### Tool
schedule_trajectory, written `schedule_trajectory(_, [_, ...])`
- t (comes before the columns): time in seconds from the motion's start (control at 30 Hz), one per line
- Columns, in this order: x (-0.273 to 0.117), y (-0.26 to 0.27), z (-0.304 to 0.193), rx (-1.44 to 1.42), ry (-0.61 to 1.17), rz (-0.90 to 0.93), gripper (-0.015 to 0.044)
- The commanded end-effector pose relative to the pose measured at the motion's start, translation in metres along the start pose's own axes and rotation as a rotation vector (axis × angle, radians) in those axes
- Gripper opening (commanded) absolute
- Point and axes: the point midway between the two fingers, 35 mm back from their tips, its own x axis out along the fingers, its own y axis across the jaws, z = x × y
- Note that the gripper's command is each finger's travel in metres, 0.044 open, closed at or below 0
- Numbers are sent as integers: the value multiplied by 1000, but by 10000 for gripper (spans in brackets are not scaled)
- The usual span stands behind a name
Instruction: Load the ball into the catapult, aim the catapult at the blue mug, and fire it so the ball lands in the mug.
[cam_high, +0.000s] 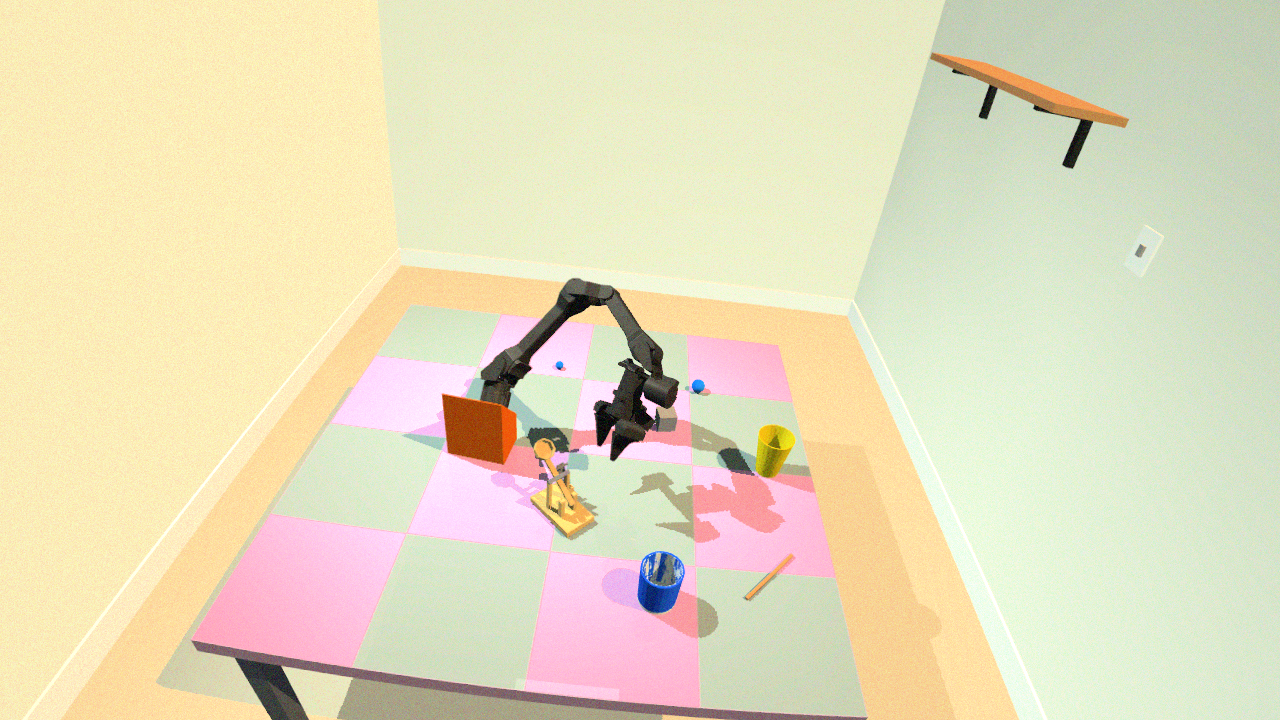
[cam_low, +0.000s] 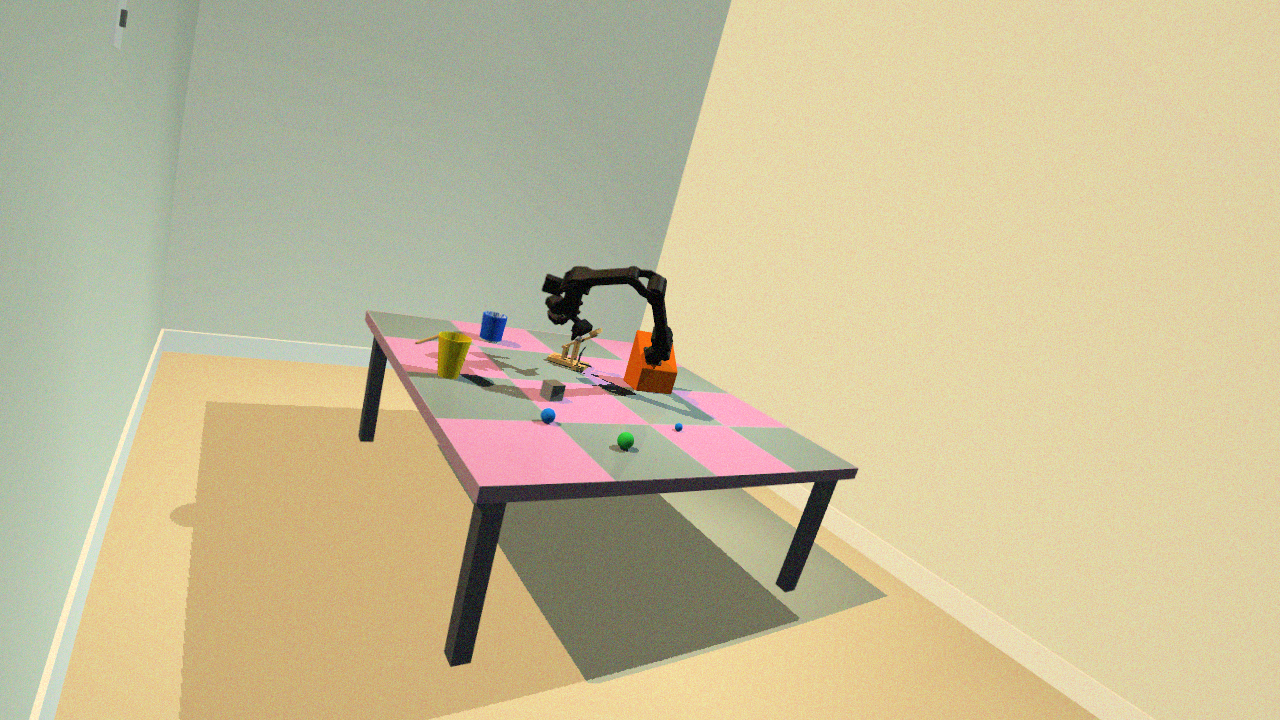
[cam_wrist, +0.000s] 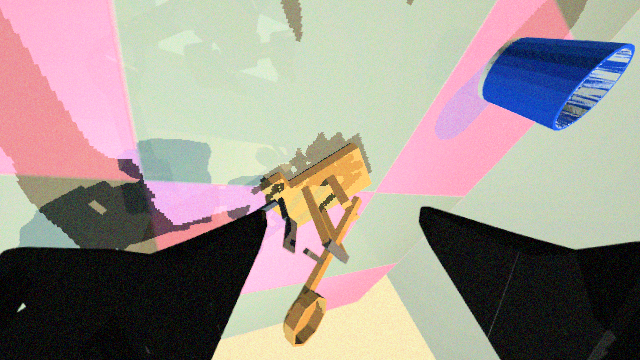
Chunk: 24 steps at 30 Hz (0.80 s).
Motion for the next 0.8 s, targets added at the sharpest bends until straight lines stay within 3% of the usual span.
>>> schedule_trajectory(0.0, [-3, -21, 2, 97, -52, -10, 440])
schedule_trajectory(0.77, [-18, -162, -12, 721, -408, 5, 440])
